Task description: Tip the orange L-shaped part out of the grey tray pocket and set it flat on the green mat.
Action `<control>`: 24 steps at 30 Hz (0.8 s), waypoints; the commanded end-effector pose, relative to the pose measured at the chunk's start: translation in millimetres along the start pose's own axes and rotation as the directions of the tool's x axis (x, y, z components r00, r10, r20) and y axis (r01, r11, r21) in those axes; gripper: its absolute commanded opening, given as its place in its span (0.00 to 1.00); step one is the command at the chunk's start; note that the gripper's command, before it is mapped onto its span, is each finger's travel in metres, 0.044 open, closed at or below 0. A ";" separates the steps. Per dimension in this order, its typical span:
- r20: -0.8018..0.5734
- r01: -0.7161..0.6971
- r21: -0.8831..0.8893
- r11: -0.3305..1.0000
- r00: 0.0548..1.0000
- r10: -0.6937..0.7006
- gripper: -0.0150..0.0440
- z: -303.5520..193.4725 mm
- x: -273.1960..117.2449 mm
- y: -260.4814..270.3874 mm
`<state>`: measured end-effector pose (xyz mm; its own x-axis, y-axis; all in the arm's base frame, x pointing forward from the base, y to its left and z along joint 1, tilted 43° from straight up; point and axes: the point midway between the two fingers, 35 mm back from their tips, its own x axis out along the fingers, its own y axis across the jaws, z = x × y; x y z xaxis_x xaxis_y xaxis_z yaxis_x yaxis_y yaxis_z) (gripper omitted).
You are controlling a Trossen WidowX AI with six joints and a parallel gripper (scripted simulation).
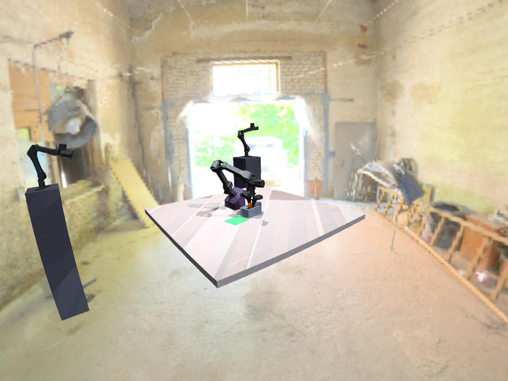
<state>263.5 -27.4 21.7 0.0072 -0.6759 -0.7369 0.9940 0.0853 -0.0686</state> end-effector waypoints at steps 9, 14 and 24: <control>0.000 0.000 0.001 1.000 1.000 0.000 0.25 0.1 -3.8 0.1; 0.001 0.000 0.000 1.000 1.000 0.000 0.25 0.1 -11.5 0.1; 0.002 -0.001 -0.001 1.000 1.000 0.001 0.25 0.0 -27.4 0.1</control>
<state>263.0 -13.8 37.3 0.0070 -0.6804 -0.7328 0.9934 0.0884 -0.0726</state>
